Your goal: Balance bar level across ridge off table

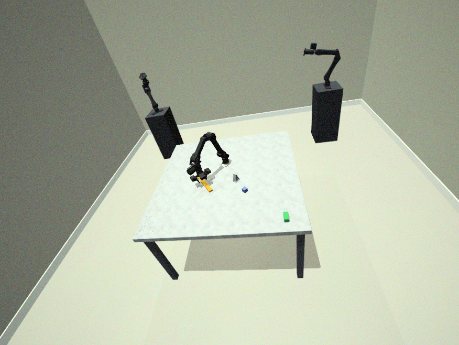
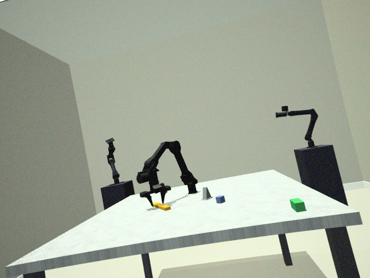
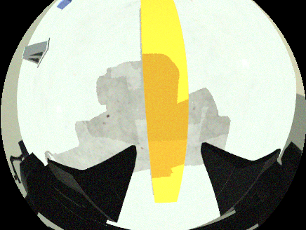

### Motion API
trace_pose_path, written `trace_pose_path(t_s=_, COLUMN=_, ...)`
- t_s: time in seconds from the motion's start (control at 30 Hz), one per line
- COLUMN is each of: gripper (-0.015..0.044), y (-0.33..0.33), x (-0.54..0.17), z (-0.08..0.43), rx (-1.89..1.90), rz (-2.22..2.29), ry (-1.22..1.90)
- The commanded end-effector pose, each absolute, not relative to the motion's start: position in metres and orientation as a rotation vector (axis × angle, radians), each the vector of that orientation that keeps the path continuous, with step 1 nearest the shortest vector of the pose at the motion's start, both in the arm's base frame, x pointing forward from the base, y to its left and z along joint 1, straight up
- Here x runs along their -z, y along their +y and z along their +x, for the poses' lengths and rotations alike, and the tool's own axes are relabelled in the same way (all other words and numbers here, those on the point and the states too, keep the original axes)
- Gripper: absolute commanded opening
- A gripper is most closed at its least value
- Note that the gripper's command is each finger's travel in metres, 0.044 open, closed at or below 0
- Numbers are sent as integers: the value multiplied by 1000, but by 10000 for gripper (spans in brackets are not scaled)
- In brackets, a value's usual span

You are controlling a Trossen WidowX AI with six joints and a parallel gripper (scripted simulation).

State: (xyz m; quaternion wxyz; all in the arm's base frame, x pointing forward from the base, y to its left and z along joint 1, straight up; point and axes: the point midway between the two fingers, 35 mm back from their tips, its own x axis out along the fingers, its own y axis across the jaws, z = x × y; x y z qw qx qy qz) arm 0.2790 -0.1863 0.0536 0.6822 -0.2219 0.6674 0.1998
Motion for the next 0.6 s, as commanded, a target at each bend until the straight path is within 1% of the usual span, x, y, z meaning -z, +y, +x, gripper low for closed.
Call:
trace_pose_path(t_s=0.0, gripper=315, y=-185, x=-50, z=278, rx=-457, rz=-496, ry=1498)
trace_pose_path(t_s=0.4, gripper=315, y=-185, x=-50, z=278, rx=-457, rz=-496, ry=1498)
trace_pose_path(t_s=0.57, gripper=184, y=-186, x=-50, z=278, rx=-452, rz=-495, ry=1500)
